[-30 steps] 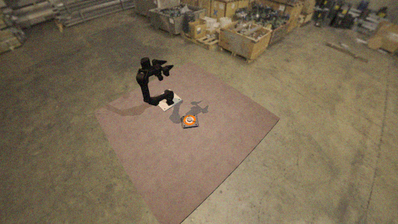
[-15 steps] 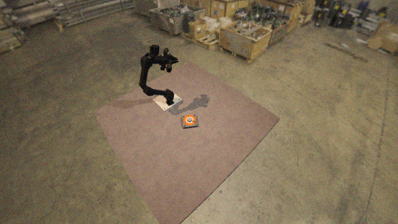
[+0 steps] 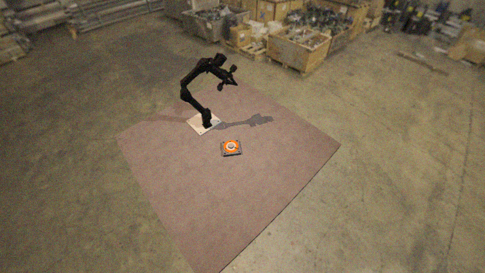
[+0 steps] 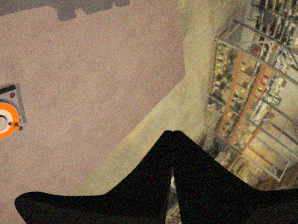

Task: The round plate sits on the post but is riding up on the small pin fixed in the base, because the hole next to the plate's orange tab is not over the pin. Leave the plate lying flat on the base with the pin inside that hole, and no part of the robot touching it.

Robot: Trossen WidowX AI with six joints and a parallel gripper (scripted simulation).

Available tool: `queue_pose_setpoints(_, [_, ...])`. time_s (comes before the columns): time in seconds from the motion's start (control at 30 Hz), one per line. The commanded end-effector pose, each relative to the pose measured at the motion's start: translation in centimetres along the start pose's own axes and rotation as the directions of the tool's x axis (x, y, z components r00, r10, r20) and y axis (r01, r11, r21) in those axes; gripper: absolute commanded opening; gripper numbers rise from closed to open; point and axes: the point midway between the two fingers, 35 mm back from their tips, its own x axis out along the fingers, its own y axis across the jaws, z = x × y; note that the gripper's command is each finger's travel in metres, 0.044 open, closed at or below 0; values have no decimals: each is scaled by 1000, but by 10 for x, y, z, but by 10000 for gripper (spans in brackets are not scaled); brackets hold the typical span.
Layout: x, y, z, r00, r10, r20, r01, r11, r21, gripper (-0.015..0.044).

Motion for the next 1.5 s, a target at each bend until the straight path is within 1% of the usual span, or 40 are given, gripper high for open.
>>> queue_pose_setpoints(0.0, [59, 15, -25, 982, 184, -52, -153, 918, 366, 0])
queue_pose_setpoints(0.03, [74, 21, -34, 972, 229, -60, -176, 868, 465, 0])
queue_pose_setpoints(0.07, [76, 23, -35, 970, 236, -63, -179, 862, 475, 0])
queue_pose_setpoints(0.13, [94, 35, -50, 951, 296, -85, -202, 808, 553, 0])
queue_pose_setpoints(0.2, [116, 52, -67, 924, 372, -94, -216, 708, 673, 0])
queue_pose_setpoints(0.3, [138, 74, -85, 887, 455, -73, -196, 517, 833, 0])
queue_pose_setpoints(0.33, [139, 76, -87, 884, 462, -72, -193, 501, 844, 0])
queue_pose_setpoints(0.37, [144, 83, -91, 874, 481, -66, -182, 451, 874, 0])
queue_pose_setpoints(0.4, [151, 93, -100, 857, 512, -55, -159, 365, 917, 0])
queue_pose_setpoints(0.5, [173, 138, -129, 791, 612, 2, -28, 33, 999, 0])
queue_pose_setpoints(0.57, [181, 163, -142, 757, 652, 39, 62, -131, 989, 0])
queue_pose_setpoints(0.6, [182, 166, -143, 755, 655, 43, 71, -147, 987, 0])
queue_pose_setpoints(0.63, [184, 173, -147, 747, 662, 55, 98, -191, 977, 0])
queue_pose_setpoints(0.67, [188, 186, -153, 734, 674, 76, 143, -263, 954, 0])
queue_pose_setpoints(0.77, [197, 232, -169, 683, 712, 161, 328, -497, 803, 0])
queue_pose_setpoints(0.83, [201, 261, -175, 648, 728, 223, 453, -604, 656, 0])
queue_pose_setpoints(0.97, [202, 282, -178, 624, 734, 268, 538, -652, 534, 0])
queue_pose_setpoints(1.23, [203, 282, -178, 624, 734, 268, 538, -652, 534, 0])
queue_pose_setpoints(1.47, [222, 304, -170, 624, 734, 268, 538, -652, 534, 0])
